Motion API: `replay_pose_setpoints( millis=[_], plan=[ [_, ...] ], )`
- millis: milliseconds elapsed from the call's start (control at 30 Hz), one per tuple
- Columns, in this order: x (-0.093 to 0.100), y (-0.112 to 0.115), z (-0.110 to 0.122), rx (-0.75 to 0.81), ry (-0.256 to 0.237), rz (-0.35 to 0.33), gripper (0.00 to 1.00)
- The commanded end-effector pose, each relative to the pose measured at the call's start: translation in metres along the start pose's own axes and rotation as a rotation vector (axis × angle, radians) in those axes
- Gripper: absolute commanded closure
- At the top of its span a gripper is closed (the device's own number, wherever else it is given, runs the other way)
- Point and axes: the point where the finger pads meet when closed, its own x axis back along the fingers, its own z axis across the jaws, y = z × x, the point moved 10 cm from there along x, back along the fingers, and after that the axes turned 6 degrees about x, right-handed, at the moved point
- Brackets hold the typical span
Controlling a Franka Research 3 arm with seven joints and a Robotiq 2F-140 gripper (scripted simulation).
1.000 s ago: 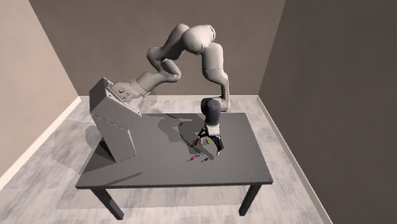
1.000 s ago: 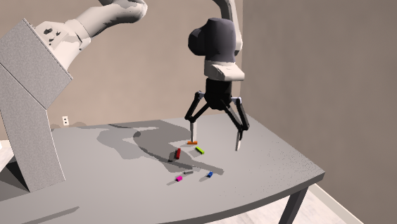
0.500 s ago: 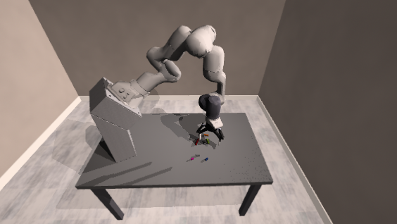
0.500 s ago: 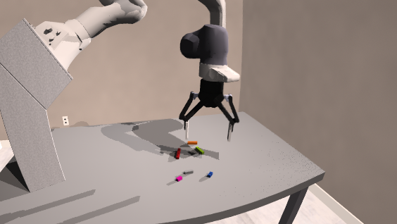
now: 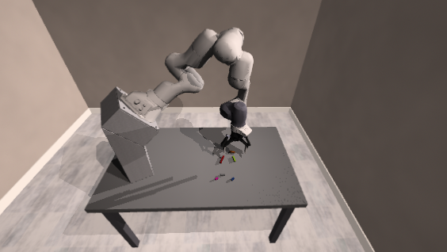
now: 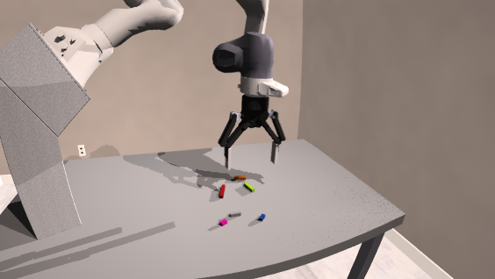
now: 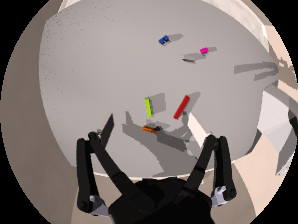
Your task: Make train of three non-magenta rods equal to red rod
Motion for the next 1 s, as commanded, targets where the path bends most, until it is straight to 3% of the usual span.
replay_pose_setpoints(
  millis=[0,67,100,967],
  plan=[
    [0.0023,0.0164,-0.0033,0.166,-0.013,0.014,0.00],
    [0.0024,0.0177,-0.0034,0.174,-0.013,0.014,0.00],
    [0.0024,0.0177,-0.0034,0.174,-0.013,0.014,0.85],
    [0.0024,0.0177,-0.0034,0.174,-0.013,0.014,0.85]
  ],
)
